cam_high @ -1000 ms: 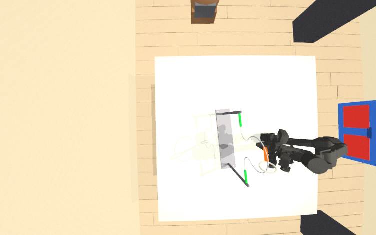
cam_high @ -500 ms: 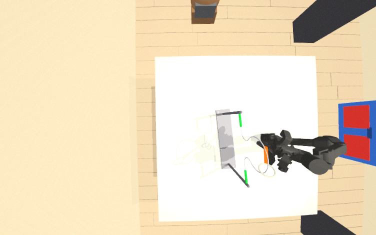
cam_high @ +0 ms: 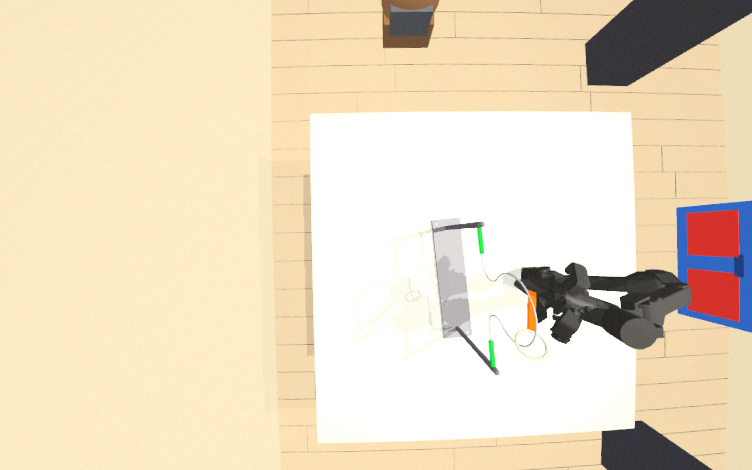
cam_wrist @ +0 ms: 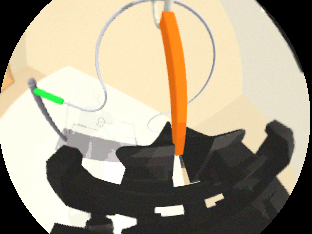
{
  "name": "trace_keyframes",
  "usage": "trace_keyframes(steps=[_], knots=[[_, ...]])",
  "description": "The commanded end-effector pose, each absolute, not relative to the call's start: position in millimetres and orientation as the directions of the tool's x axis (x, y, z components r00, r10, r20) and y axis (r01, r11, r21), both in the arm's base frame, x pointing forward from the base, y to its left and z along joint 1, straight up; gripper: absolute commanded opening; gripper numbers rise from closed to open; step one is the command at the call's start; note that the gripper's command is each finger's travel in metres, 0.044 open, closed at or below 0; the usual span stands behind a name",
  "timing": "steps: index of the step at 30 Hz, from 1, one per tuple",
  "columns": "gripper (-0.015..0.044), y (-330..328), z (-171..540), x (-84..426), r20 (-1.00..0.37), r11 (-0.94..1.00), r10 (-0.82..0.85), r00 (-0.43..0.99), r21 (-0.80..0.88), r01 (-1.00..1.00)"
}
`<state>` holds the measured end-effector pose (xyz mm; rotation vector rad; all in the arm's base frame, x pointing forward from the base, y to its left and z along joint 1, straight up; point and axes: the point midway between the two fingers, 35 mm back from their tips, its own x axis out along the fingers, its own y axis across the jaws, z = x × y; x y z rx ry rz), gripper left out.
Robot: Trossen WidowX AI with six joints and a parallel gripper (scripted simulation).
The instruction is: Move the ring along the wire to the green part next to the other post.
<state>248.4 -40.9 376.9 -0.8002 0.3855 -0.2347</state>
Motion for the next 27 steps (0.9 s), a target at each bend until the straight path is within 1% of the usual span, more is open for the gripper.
trace_keyframes(steps=[1, 27], knots=[[-0.0150, -42.8, 377.9, 248.3, -0.223, 0.635, -0.362, 0.905, -0.770, 0.065], [-0.0150, -51.1, 390.4, 248.9, -0.060, 0.340, -0.414, 0.908, -0.936, 0.093]])
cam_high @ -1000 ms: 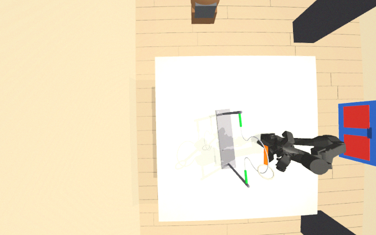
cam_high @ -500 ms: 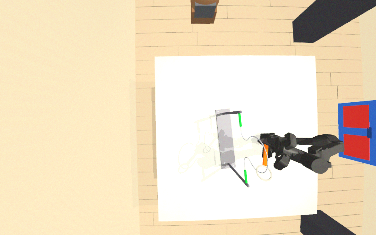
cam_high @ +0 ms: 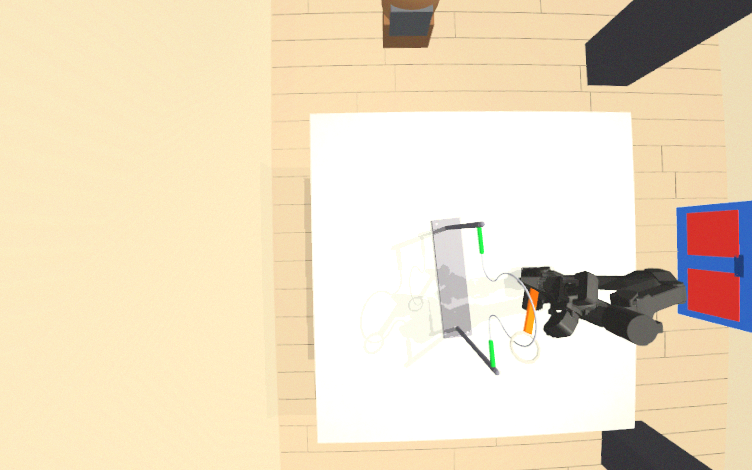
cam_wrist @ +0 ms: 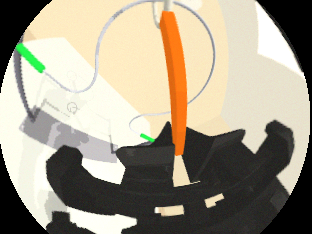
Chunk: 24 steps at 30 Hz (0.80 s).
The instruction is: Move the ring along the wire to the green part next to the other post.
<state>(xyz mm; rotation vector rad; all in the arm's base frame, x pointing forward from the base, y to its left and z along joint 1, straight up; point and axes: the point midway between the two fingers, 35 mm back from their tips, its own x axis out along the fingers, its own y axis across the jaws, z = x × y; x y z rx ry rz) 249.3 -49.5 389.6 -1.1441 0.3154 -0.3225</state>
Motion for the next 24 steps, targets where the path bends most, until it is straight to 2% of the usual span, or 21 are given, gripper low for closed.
trace_keyframes(steps=[1, 24], knots=[[-0.0150, -51.3, 390.9, 248.9, -0.054, 0.328, -0.415, 0.908, -0.940, 0.094], [-0.0150, -54.5, 403.9, 249.0, 0.097, 0.033, -0.412, 0.906, -0.992, 0.121]])
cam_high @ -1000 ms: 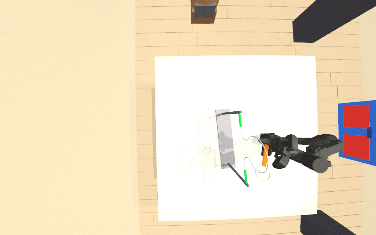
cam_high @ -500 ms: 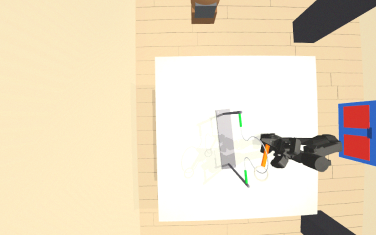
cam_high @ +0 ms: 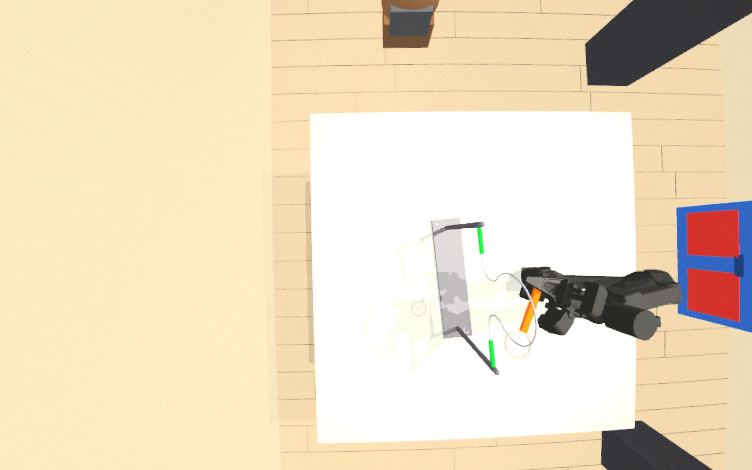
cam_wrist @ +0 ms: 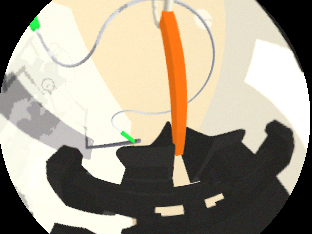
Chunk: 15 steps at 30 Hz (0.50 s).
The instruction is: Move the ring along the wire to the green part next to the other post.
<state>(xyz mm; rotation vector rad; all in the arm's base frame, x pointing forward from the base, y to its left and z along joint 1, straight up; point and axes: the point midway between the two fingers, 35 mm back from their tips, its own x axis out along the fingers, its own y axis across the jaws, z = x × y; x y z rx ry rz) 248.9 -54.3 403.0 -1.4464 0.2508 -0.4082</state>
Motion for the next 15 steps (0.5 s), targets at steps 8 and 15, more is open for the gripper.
trace_keyframes(steps=[8, 15], knots=[[-0.0150, -54.7, 408.5, 249.0, 0.148, -0.072, -0.401, 0.904, -0.989, 0.130], [-0.0150, -54.5, 412.6, 248.9, 0.192, -0.162, -0.386, 0.902, -0.977, 0.138]])
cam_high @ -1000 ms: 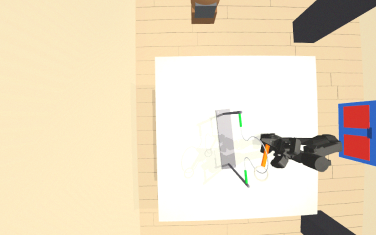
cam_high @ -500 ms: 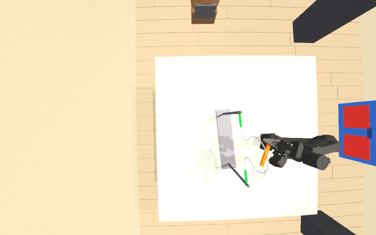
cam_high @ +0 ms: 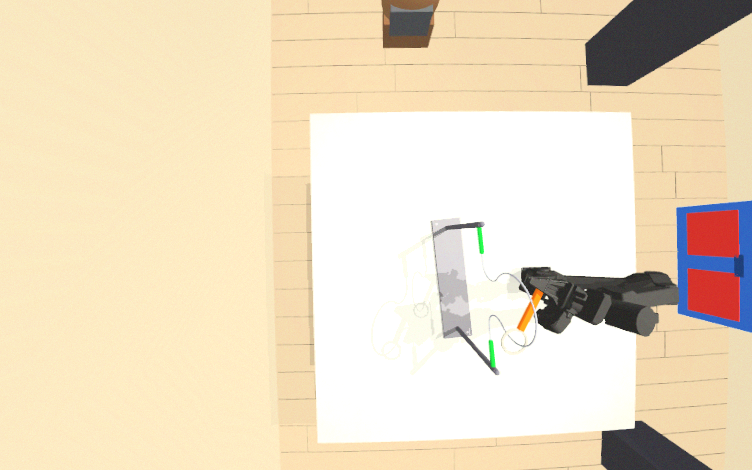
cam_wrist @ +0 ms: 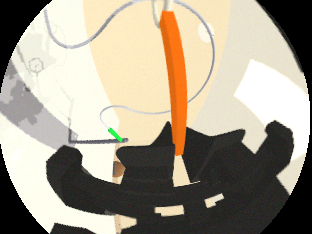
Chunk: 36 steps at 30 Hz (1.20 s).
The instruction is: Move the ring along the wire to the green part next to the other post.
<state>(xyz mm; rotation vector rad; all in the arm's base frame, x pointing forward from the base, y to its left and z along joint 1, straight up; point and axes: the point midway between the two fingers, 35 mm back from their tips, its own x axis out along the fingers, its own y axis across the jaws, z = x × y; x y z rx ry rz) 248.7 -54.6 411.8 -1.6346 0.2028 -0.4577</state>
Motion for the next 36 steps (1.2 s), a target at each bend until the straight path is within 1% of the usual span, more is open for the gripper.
trace_keyframes(steps=[1, 24, 36], knots=[[-0.0150, -54.4, 413.2, 248.9, 0.198, -0.175, -0.384, 0.902, -0.975, 0.139], [-0.0150, -51.0, 425.5, 248.5, 0.327, -0.454, -0.311, 0.893, -0.876, 0.162], [-0.0150, -50.2, 427.8, 248.4, 0.371, -0.555, -0.271, 0.888, -0.814, 0.171]])
